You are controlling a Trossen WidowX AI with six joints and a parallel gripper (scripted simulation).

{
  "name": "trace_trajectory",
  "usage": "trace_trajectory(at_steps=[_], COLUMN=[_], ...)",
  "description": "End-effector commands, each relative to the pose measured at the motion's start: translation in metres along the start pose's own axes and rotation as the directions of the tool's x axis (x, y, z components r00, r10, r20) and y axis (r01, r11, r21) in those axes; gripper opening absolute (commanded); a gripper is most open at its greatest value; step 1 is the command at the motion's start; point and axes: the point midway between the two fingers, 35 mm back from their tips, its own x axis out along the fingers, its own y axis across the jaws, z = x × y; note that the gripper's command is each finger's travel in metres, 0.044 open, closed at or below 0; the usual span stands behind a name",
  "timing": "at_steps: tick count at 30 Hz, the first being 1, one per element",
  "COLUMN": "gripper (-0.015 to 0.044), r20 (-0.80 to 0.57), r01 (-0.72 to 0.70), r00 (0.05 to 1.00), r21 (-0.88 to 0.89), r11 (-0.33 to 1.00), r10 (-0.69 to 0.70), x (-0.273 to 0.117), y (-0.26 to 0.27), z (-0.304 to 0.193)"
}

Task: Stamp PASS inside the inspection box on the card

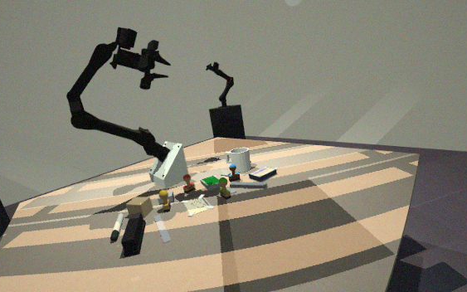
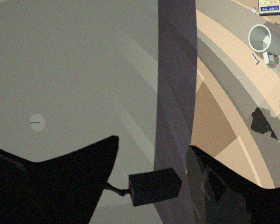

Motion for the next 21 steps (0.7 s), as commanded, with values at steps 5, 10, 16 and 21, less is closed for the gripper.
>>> trace_trajectory(at_steps=[5,10,16,21], gripper=[0.0227,0.0227,0.0227,0.0227], r20=[0.208,0.282,0.266,0.208], r01=[0.232,0.435,0.669,0.817], r00=[0.951,0.861,0.707,0.560], r21=[0.006,0.025,0.048,0.024], r11=[0.973,0.900,0.742,0.576], r10=[-0.228,-0.424,-0.655,-0.802], x=[0.046,0.071,0.094,0.105], y=[-0.016,-0.052,-0.125,-0.191], z=[0.102,0.174,0.244,0.290])
